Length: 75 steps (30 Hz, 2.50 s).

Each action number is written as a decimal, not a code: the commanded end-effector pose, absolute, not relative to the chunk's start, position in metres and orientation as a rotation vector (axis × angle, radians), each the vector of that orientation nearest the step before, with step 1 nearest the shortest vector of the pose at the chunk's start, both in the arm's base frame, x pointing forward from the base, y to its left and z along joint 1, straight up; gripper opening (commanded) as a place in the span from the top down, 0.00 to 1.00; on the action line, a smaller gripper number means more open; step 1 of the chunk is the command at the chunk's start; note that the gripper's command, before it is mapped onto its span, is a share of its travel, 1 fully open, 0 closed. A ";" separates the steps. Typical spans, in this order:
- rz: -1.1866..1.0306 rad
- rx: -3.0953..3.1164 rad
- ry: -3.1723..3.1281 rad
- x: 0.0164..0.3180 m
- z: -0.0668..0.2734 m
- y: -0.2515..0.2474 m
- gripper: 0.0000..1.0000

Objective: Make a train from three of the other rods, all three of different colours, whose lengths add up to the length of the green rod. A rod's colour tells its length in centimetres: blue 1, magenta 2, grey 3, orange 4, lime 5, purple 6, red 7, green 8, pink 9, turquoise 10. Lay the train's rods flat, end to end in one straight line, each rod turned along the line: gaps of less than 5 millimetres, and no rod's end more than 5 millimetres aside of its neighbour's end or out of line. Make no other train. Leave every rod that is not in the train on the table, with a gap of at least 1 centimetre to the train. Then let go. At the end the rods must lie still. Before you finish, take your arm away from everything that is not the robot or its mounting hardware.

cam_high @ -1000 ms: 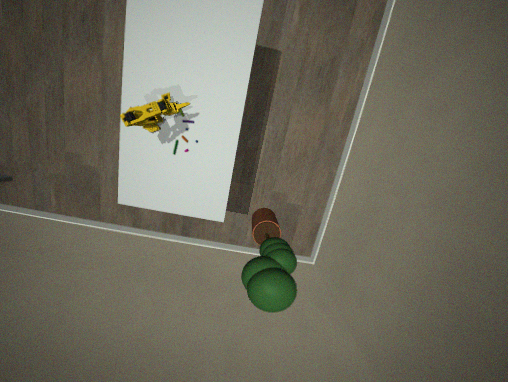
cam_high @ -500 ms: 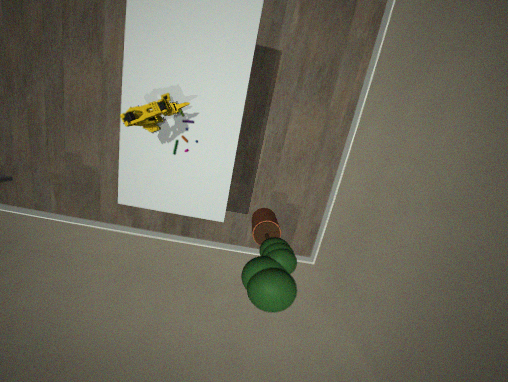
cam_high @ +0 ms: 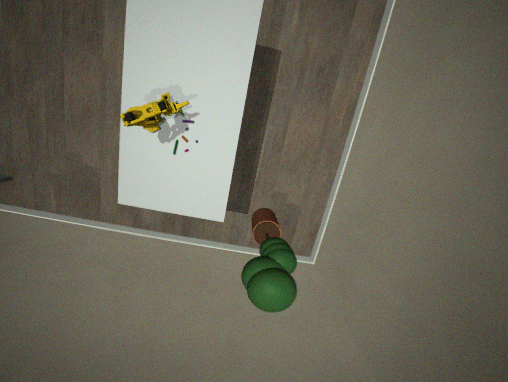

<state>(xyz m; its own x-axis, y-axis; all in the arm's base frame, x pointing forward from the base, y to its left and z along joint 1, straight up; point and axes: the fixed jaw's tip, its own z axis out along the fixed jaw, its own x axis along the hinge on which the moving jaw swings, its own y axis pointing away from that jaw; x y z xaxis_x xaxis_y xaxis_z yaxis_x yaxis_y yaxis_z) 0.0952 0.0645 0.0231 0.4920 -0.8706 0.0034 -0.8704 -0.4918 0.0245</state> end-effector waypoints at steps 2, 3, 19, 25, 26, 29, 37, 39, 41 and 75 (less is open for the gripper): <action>0.012 2.732 -1.582 0.101 0.028 0.068 0.00; 0.015 2.737 -1.582 0.101 0.029 0.069 0.00; 0.010 2.740 -1.565 0.100 0.028 0.068 0.00; 0.044 2.783 -1.573 0.107 0.032 0.072 0.00; 0.050 2.791 -1.574 0.108 0.033 0.073 0.00; 0.068 2.812 -1.578 0.111 0.036 0.075 0.00; 0.014 2.752 -1.550 0.101 0.029 0.068 0.00; 0.021 2.762 -1.551 0.102 0.030 0.069 0.00; 0.028 2.773 -1.551 0.104 0.032 0.070 0.00; 0.045 2.791 -1.560 0.106 0.032 0.072 0.00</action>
